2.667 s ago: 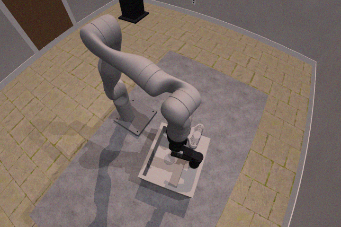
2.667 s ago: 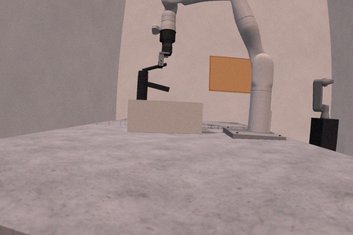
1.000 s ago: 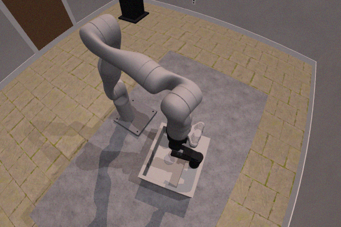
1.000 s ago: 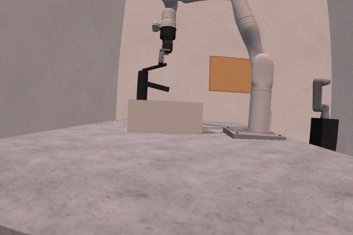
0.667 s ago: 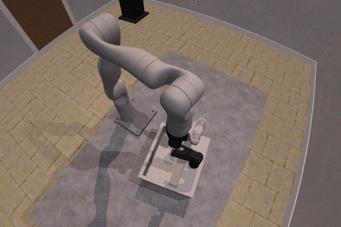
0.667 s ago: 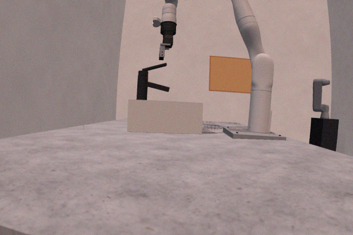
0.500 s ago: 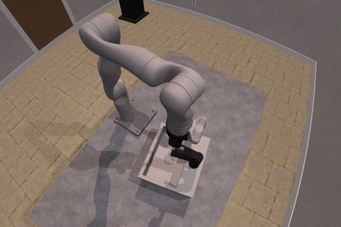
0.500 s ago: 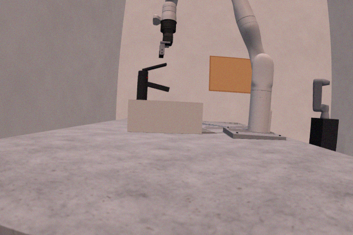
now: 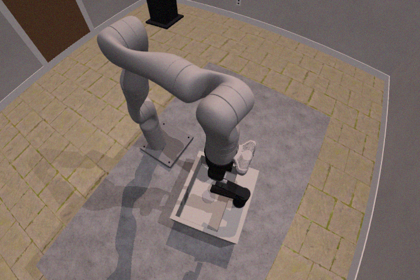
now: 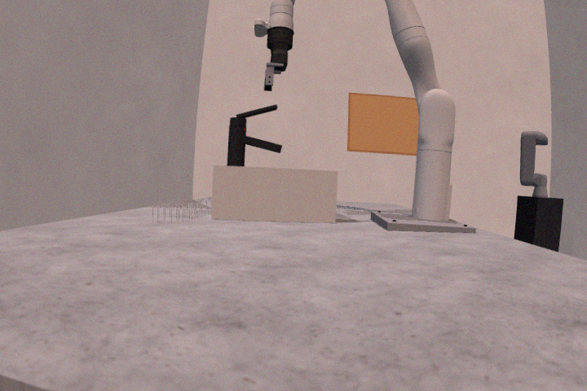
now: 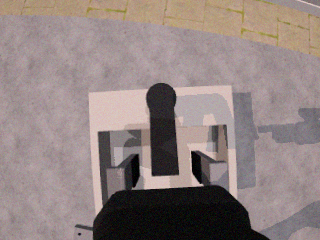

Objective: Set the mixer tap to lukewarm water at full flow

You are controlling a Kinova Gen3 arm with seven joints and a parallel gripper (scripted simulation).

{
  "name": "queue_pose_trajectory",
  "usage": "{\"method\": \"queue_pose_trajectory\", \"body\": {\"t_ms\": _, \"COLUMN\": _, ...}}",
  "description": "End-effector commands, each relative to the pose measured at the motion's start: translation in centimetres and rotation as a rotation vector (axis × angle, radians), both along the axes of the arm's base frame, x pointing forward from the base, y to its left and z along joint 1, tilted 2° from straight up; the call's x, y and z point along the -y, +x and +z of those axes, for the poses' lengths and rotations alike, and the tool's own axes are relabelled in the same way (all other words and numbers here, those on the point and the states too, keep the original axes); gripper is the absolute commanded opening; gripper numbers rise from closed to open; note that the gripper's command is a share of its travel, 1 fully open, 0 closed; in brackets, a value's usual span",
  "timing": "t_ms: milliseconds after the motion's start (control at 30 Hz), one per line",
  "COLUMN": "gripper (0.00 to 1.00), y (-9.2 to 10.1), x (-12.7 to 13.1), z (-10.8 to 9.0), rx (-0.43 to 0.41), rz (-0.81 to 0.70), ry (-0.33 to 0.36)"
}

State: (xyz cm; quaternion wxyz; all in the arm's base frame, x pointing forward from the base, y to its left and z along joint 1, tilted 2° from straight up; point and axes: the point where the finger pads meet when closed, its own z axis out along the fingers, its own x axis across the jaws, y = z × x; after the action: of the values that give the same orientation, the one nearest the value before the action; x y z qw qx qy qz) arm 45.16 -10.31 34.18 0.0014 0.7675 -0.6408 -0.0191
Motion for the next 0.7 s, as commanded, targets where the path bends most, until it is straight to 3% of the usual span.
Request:
{"method": "queue_pose_trajectory", "body": {"t_ms": 0, "gripper": 1.00, "y": 0.04, "x": 0.00, "z": 0.10, "rx": 0.002, "rz": 0.000, "ry": -0.001}}
{"method": "queue_pose_trajectory", "body": {"t_ms": 33, "gripper": 1.00, "y": 0.04, "x": 0.00, "z": 0.10, "rx": 0.002, "rz": 0.000, "ry": -0.001}}
{"method": "queue_pose_trajectory", "body": {"t_ms": 67, "gripper": 0.00, "y": 0.04, "x": 0.00, "z": 0.10, "rx": 0.002, "rz": 0.000, "ry": -0.001}}
{"method": "queue_pose_trajectory", "body": {"t_ms": 667, "gripper": 0.00, "y": 0.04, "x": 0.00, "z": 0.10, "rx": 0.002, "rz": 0.000, "ry": -0.001}}
